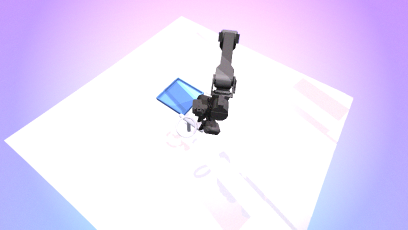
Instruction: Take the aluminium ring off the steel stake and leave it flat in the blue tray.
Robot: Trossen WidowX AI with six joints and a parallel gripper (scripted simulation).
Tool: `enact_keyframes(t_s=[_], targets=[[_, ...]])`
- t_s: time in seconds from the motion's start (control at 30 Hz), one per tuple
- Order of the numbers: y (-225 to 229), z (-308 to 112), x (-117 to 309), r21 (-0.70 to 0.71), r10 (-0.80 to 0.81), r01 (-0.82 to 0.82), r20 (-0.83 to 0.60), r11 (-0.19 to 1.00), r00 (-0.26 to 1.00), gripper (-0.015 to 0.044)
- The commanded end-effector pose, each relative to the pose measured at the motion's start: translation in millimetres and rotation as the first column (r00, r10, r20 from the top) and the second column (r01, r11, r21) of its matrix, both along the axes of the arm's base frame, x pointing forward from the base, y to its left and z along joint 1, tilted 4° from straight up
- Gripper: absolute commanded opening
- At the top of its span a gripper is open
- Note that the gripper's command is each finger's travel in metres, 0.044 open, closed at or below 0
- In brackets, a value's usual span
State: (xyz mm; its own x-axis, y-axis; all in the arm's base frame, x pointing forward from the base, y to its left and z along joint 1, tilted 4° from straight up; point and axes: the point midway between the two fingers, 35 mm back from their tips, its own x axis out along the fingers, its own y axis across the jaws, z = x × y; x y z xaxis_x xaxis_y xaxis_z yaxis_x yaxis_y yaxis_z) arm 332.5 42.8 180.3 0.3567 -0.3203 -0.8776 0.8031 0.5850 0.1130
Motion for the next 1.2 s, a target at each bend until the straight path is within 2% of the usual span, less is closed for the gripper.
enact_keyframes(t_s=[0.0, 0.57, 1.17], targets=[[-5, 2, -5, 0.020, -0.069, 0.068, 0.051, 0.998, 0.996, 0.0000], [-20, -2, -25, 0.175, -0.380, 0.347, 0.218, 0.921, 0.899, 0.0000], [-36, -11, -47, 0.399, -0.669, 0.545, 0.318, 0.737, 0.672, 0.0000]])
